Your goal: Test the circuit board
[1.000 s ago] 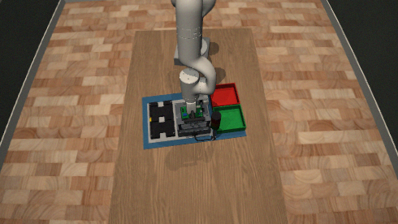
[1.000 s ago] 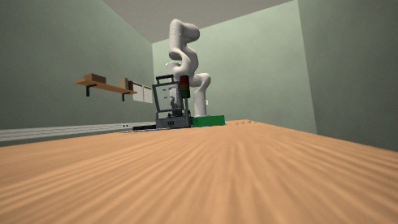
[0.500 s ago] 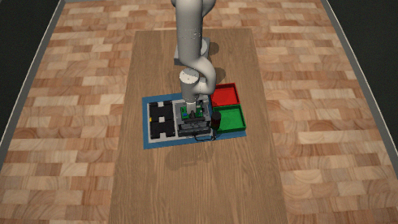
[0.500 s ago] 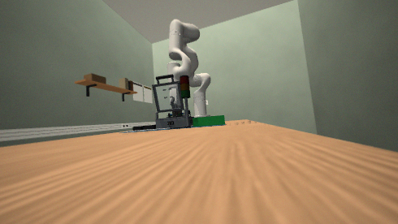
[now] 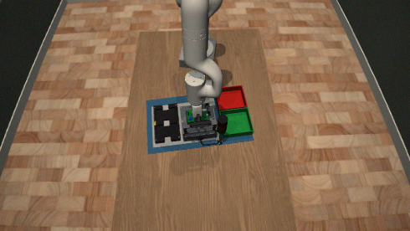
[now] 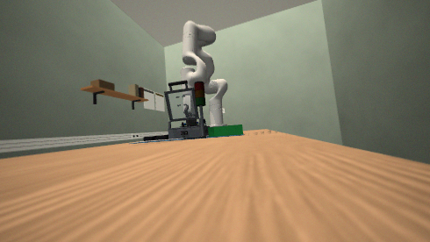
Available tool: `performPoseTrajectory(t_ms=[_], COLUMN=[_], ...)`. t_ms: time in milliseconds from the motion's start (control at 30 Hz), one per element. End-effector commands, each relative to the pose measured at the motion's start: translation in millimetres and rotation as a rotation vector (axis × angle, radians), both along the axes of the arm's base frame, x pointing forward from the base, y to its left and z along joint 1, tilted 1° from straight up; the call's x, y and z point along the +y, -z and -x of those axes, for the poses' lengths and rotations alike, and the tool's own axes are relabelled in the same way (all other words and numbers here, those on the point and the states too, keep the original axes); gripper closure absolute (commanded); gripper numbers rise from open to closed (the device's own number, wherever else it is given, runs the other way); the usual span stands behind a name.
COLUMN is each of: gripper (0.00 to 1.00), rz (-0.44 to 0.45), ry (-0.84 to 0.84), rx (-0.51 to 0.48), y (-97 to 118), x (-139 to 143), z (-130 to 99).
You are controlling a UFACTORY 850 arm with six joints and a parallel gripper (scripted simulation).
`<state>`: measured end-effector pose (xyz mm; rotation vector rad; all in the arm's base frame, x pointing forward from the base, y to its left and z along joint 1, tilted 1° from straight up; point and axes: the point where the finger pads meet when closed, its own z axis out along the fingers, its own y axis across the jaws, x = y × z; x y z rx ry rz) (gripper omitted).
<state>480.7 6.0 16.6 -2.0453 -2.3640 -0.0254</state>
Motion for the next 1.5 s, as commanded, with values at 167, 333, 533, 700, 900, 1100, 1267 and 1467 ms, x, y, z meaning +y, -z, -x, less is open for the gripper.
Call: performPoseTrajectory(t_ms=[167, 333, 533, 700, 900, 1100, 1267, 1467], gripper=[0.21, 0.21, 0.21, 0.21, 0.21, 0.21, 0.0, 0.0], rz=[0.0, 0.0, 0.0, 0.0, 0.0, 0.0, 0.0, 0.0], ry=[0.0, 0.0, 0.0, 0.0, 0.0, 0.0, 0.0, 0.0], rx=[-0.003, -0.003, -0.003, -0.003, -0.003, -0.003, -0.003, -0.003], y=[-0.4, -0.4, -0.4, -0.2, 1.0, 2.7, 2.8, 2.8], x=[0.1, 0.1, 0.1, 0.1, 0.1, 0.1, 0.1, 0.1], z=[-1.8, -1.8, -1.8, -1.8, -1.8, -1.8, -1.8, -1.8])
